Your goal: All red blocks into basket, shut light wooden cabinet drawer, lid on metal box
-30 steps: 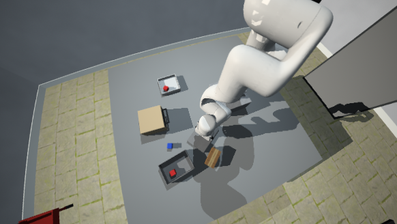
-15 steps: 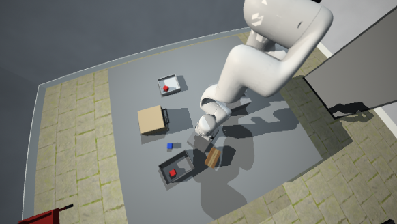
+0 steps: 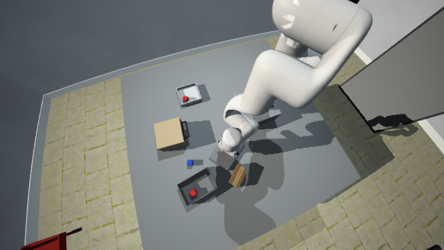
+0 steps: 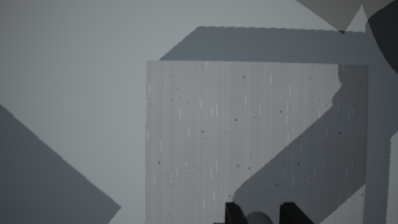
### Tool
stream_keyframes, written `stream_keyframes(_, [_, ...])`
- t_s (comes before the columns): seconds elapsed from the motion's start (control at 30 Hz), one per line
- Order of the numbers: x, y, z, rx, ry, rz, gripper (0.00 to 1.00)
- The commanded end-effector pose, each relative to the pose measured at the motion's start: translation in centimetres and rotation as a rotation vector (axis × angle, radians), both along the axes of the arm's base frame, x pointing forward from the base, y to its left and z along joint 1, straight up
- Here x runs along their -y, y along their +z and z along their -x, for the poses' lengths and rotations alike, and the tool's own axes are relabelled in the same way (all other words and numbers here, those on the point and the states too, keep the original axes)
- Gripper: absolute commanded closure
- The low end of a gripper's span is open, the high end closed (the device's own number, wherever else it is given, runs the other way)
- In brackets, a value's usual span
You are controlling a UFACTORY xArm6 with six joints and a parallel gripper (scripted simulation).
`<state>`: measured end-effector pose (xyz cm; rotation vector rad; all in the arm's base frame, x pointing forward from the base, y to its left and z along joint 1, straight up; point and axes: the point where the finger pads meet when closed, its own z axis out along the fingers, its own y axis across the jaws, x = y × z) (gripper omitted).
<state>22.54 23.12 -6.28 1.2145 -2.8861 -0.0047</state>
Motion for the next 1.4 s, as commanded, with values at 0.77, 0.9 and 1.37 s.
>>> stream_keyframes(0.77, [-0.1,4.4,-0.1,0.002,0.0,-0.002,0.72])
stream_keyframes(0.9, [-0.1,6.2,-0.1,0.002,0.0,-0.002,0.72])
stream_keyframes(1.37, [-0.1,11.5,-0.2,0.002,0.0,-0.002,0.72])
